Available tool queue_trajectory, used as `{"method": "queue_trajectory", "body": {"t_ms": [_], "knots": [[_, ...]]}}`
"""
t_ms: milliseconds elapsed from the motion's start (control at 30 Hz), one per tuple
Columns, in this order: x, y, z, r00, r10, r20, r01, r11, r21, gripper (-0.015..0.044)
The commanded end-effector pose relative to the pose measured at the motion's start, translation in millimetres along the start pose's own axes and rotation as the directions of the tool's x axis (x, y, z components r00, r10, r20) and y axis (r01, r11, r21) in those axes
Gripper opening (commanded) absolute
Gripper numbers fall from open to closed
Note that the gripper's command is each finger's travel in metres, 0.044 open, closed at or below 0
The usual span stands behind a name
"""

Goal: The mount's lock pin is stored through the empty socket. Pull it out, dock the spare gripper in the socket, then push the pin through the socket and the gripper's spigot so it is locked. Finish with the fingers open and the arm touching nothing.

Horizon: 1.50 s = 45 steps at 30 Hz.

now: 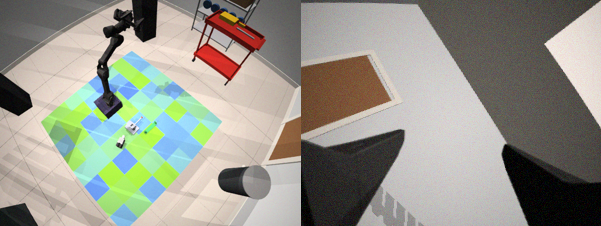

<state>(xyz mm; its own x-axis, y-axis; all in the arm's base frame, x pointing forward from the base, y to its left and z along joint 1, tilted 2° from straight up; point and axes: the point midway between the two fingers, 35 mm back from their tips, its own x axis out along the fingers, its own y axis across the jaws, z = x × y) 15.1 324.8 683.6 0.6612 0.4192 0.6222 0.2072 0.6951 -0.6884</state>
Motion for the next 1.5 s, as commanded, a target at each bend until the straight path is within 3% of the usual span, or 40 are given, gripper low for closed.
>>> {"method": "queue_trajectory", "body": {"t_ms": [0, 100, 467, 800, 1133, 1467], "knots": [[1, 1, 0, 1.000, 0.000, 0.001, 0.000, 1.000, -0.002, 0.0374], [7, 21, -2, 1.000, 0.005, 0.019, -0.005, 1.000, -0.026, 0.0300], [39, 149, -30, 0.967, 0.234, 0.098, -0.186, 0.918, -0.351, 0.0300], [41, 271, -121, 0.836, 0.549, -0.015, -0.469, 0.700, -0.539, 0.0300], [-3, 357, -254, 0.546, 0.797, -0.259, -0.779, 0.370, -0.505, 0.0300], [-94, 387, -387, 0.098, 0.876, -0.473, -0.980, 0.001, -0.200, 0.0300]]}}
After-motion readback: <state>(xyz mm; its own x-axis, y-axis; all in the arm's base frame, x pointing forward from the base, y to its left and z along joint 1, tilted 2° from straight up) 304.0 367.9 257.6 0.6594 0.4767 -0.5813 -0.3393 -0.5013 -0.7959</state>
